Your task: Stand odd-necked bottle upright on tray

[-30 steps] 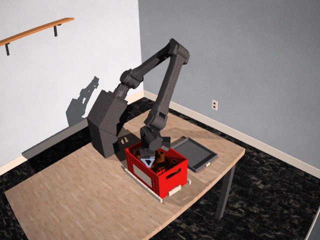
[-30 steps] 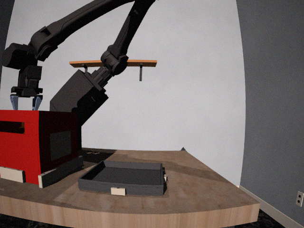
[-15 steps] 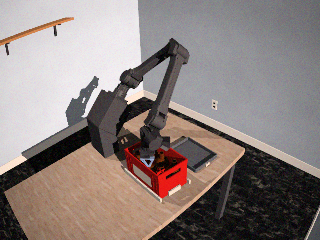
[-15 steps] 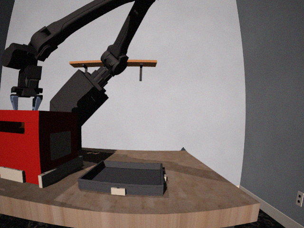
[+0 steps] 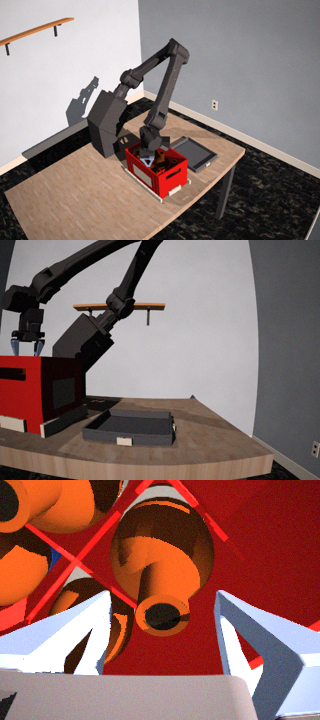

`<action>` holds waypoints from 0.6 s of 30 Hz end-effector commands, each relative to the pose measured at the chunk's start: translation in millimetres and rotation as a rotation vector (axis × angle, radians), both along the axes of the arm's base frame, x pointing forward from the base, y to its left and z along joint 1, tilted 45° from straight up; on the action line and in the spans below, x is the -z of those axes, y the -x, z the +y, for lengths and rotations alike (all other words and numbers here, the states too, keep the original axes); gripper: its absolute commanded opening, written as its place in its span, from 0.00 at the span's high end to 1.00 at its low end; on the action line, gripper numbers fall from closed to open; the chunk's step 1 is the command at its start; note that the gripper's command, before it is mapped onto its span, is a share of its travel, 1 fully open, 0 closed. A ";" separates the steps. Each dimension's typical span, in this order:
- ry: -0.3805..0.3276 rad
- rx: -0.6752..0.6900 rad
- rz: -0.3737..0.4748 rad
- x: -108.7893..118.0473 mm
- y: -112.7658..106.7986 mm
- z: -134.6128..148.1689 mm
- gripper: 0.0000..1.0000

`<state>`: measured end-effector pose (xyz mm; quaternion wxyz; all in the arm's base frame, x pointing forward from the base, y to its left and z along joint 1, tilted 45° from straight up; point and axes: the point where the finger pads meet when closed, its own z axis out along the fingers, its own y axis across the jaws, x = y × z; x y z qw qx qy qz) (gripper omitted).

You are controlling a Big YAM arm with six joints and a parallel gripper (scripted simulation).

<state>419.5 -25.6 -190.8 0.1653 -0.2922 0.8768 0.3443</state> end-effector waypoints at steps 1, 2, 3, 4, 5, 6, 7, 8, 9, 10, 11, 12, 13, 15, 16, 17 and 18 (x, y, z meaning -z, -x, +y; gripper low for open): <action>0.011 0.016 -0.027 -13.9 -9.3 -20.1 0.39; 0.013 0.016 -0.030 -16.1 -10.7 -22.6 0.39; 0.014 0.016 -0.034 -18.4 -12.3 -25.4 0.39; 0.016 0.016 -0.038 -21.0 -14.3 -28.5 0.39; 0.017 0.016 -0.039 -23.4 -14.7 -31.0 0.39; 0.017 0.016 -0.039 -25.8 -14.4 -33.4 0.39; 0.017 0.016 -0.040 -28.2 -14.1 -35.9 0.39; 0.017 0.016 -0.040 -28.2 -14.1 -35.9 0.39; 0.017 0.016 -0.040 -28.2 -14.1 -35.9 0.39; 0.017 0.016 -0.040 -30.9 -13.9 -38.3 0.39; 0.018 0.016 -0.040 -33.3 -13.5 -41.1 0.39; 0.019 0.016 -0.040 -35.9 -13.2 -43.8 0.39; 0.019 0.016 -0.040 -38.6 -12.9 -46.4 0.39; 0.020 0.016 -0.041 -43.8 -12.3 -51.7 0.39; 0.020 0.016 -0.041 -46.3 -12.0 -54.2 0.39; 0.021 0.016 -0.041 -48.8 -11.7 -56.7 0.39; 0.021 0.016 -0.042 -51.2 -11.4 -59.1 0.39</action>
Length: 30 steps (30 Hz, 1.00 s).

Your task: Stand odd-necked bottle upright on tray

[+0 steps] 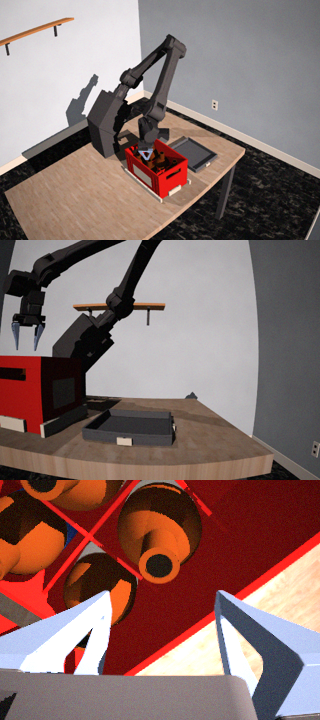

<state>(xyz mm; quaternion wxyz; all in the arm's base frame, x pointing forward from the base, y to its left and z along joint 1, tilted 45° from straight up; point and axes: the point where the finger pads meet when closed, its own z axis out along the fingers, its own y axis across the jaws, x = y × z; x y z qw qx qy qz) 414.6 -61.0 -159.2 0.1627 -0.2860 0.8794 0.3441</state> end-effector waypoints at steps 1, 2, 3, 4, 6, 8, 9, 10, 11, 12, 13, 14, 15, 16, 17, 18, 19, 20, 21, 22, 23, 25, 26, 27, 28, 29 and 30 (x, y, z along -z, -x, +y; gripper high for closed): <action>0.020 0.005 -0.051 -21.9 -16.0 -26.1 0.39; 0.020 0.005 -0.051 -24.1 -15.7 -28.2 0.39; 0.020 0.005 -0.052 -26.1 -15.5 -30.2 0.39; 0.021 0.005 -0.052 -28.0 -15.2 -32.1 0.39; 0.021 0.005 -0.052 -31.3 -14.8 -35.4 0.39; 0.021 0.005 -0.052 -31.3 -14.8 -35.4 0.39; 0.011 -0.034 -0.037 -30.5 -9.6 -15.8 0.39; 0.015 -0.025 -0.042 -32.3 -11.5 -22.2 0.39; 0.018 -0.012 -0.047 -34.0 -13.0 -30.2 0.39; 0.021 -0.001 -0.051 -35.4 -14.1 -37.2 0.39; 0.021 0.005 -0.052 -36.3 -14.0 -40.3 0.39; 0.020 0.003 -0.051 -36.6 -13.3 -39.5 0.39; 0.019 0.000 -0.049 -36.6 -12.3 -38.1 0.39; 0.018 -0.003 -0.047 -36.6 -12.1 -36.3 0.39; 0.018 -0.006 -0.048 -36.8 -12.5 -35.4 0.39; 0.018 -0.006 -0.048 -36.9 -12.7 -35.5 0.39; 0.018 -0.006 -0.048 -36.9 -12.7 -35.5 0.39; 0.018 -0.006 -0.048 -36.9 -12.7 -35.5 1.00; 0.018 -0.003 -0.045 -36.9 -12.7 -35.5 1.00; 0.018 -0.003 -0.045 -36.9 -12.7 -35.5 1.00; 0.018 -0.003 -0.045 -36.9 -12.7 -35.5 1.00; 0.018 -0.003 -0.045 -36.9 -12.7 -35.5 1.00; 0.018 -0.003 -0.045 -36.9 -12.7 -35.5 1.00; 0.018 -0.003 -0.045 -36.9 -12.7 -35.5 1.00; 0.018 -0.003 -0.045 -36.9 -12.7 -35.5 1.00; 0.018 -0.003 -0.045 -36.9 -12.7 -35.5 1.00; 0.018 -0.003 -0.045 -36.9 -12.7 -35.5 1.00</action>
